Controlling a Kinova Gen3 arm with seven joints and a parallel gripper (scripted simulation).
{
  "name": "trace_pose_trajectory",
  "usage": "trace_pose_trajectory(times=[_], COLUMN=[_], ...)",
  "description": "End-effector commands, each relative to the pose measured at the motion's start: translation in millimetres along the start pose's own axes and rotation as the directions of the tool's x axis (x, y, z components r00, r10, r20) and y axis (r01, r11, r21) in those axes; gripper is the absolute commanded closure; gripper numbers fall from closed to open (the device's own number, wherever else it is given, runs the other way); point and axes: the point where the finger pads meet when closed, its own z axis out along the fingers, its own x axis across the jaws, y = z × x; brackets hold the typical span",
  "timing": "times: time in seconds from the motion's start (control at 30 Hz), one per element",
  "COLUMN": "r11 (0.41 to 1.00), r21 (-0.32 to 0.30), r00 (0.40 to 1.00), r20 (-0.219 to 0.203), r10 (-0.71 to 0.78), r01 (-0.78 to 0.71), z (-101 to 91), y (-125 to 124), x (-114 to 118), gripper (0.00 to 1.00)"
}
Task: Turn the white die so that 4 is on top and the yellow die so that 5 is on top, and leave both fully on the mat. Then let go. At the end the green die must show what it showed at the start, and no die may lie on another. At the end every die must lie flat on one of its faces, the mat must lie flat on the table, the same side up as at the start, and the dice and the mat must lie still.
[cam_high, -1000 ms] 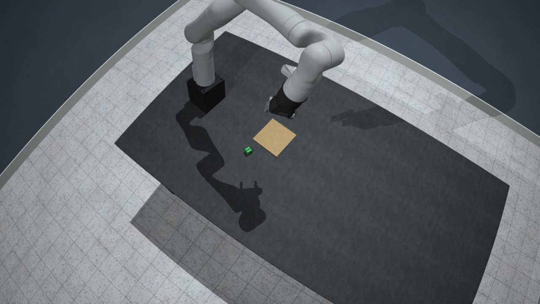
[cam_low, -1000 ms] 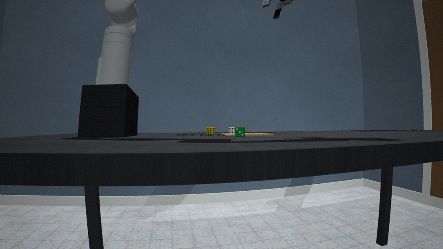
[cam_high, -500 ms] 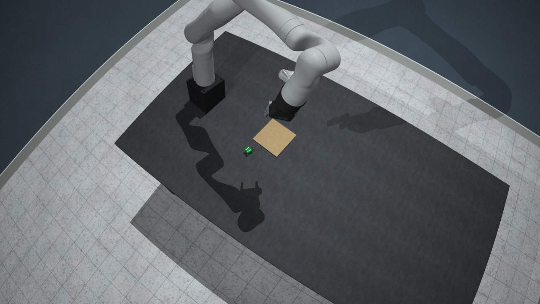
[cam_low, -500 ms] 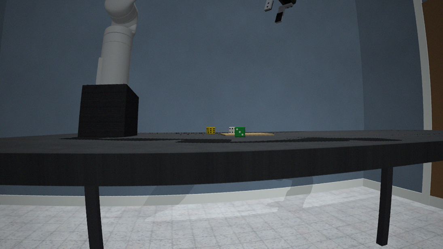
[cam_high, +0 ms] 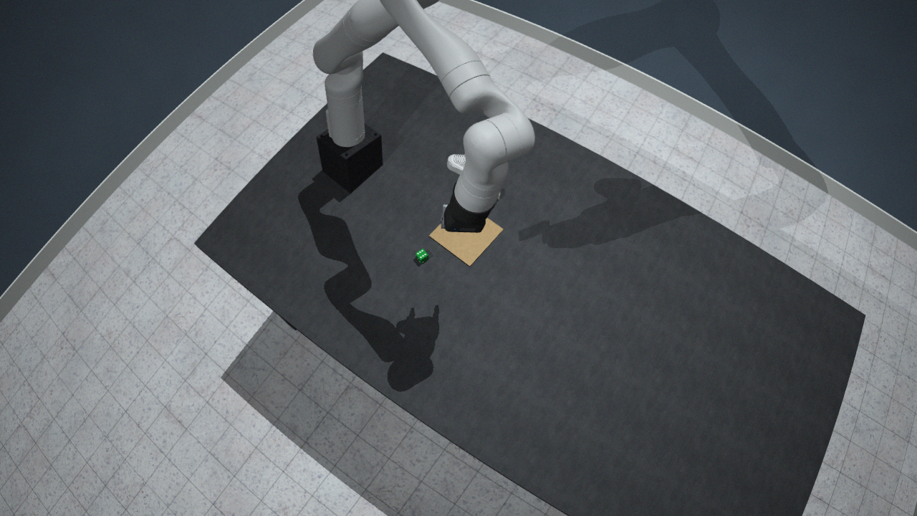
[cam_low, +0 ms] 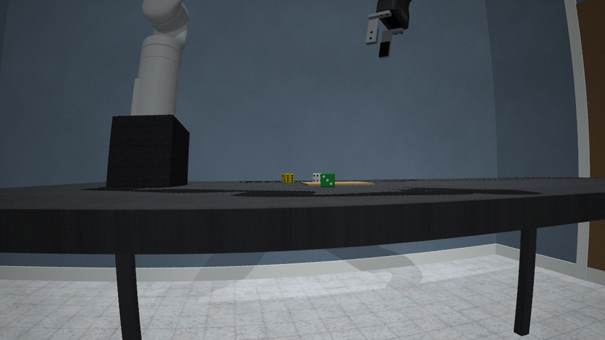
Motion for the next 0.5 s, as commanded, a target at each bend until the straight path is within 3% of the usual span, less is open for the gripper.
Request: trace_pose_trajectory(times=[0.0, 0.1, 0.17, 0.47], r11=[1.000, 1.000, 1.000, 0.995], r21=[0.011, 0.000, 0.000, -0.051], r00=[1.000, 0.998, 0.998, 0.985], r20=[-0.026, -0.063, -0.063, -0.148], r10=[0.002, -0.024, -0.024, -0.088], r01=[-0.002, 0.024, 0.024, 0.081], z=[22.3, 46.3, 46.3, 107.4], y=[1, 2, 2, -4], x=[-17, -23, -23, -44], gripper=[0.00, 0.00, 0.00, 0.00])
